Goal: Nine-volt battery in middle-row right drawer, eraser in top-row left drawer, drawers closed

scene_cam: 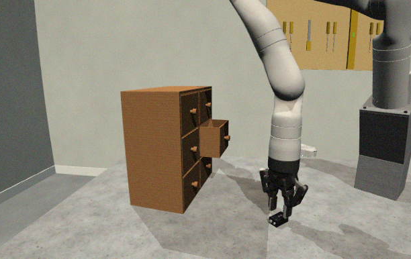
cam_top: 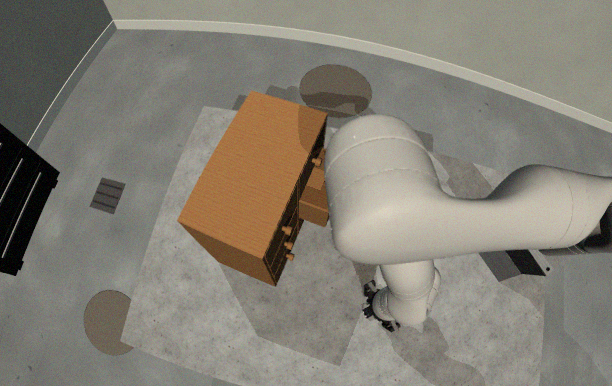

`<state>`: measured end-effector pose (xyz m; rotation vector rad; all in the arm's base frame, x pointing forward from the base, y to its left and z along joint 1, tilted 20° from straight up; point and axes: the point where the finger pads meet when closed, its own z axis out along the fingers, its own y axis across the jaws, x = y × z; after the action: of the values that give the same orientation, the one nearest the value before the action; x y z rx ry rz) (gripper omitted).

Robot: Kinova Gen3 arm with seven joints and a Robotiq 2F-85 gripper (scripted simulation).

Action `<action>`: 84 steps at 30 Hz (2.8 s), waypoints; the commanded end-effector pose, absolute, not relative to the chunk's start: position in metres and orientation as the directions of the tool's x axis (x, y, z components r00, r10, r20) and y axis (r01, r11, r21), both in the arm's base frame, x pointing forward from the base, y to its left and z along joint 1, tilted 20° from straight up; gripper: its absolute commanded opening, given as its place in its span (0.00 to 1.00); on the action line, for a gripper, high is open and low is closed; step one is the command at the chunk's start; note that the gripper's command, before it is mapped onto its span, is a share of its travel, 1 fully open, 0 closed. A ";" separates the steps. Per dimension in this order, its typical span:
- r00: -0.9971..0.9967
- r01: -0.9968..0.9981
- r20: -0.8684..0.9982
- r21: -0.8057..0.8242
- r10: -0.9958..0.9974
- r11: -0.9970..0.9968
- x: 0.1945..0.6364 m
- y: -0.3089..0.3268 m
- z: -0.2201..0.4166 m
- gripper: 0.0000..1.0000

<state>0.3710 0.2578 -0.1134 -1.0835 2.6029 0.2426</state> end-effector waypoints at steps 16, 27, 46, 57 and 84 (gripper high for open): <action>-0.665 -0.714 -0.347 0.036 -0.661 0.700 0.372 0.258 -0.113 0.42; -0.665 -0.714 -0.347 0.036 -0.661 0.700 0.372 0.258 -0.113 0.42; -0.665 -0.714 -0.347 0.036 -0.661 0.700 0.375 0.262 -0.127 0.42; -0.665 -0.714 -0.347 0.036 -0.661 0.700 0.377 0.265 -0.136 0.42; -0.665 -0.714 -0.347 0.036 -0.661 0.700 0.377 0.265 -0.136 0.23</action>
<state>0.3768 0.2646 -0.1362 -1.0836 2.6028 0.2427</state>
